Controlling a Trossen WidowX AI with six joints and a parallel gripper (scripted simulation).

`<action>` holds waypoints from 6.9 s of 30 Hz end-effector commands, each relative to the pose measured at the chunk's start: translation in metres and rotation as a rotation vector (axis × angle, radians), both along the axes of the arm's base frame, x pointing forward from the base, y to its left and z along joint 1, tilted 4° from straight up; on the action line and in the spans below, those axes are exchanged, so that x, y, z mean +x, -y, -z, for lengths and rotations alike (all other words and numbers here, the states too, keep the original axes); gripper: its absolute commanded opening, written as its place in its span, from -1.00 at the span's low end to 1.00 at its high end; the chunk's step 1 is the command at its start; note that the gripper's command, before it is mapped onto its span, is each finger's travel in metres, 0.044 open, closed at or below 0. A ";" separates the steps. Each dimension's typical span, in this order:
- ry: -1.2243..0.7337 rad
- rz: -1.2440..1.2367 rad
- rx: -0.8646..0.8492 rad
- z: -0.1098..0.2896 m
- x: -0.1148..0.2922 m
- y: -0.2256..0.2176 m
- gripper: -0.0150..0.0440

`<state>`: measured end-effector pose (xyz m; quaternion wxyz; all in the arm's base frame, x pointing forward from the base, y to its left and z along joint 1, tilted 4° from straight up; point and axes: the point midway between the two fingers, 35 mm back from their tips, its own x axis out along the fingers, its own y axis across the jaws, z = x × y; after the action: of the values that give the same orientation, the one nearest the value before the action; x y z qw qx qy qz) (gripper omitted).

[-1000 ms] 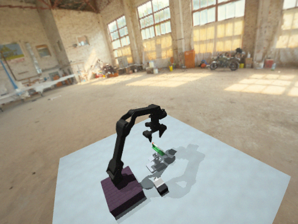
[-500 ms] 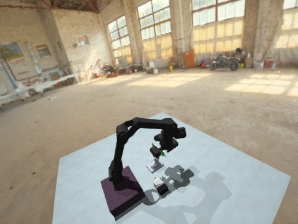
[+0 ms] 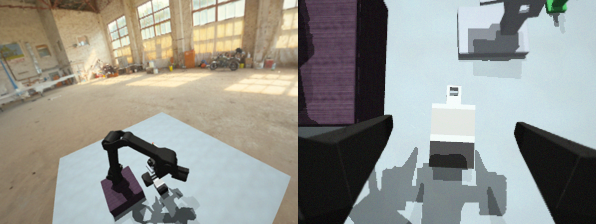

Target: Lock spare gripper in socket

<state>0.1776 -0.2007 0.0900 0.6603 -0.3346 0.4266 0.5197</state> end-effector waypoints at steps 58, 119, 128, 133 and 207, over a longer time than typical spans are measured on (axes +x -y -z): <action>0.018 -0.013 0.007 0.128 0.001 0.004 0.64; -0.137 -0.053 -0.030 0.019 0.011 -0.028 -0.49; -0.219 -0.059 -0.057 0.022 0.015 -0.038 -0.49; -0.296 -0.064 -0.096 0.023 0.016 -0.046 -0.49; -0.479 -0.045 -1.237 -0.011 0.071 -0.137 -0.49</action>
<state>0.2437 -0.0676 0.0963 0.2283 -0.5173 0.7780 0.2740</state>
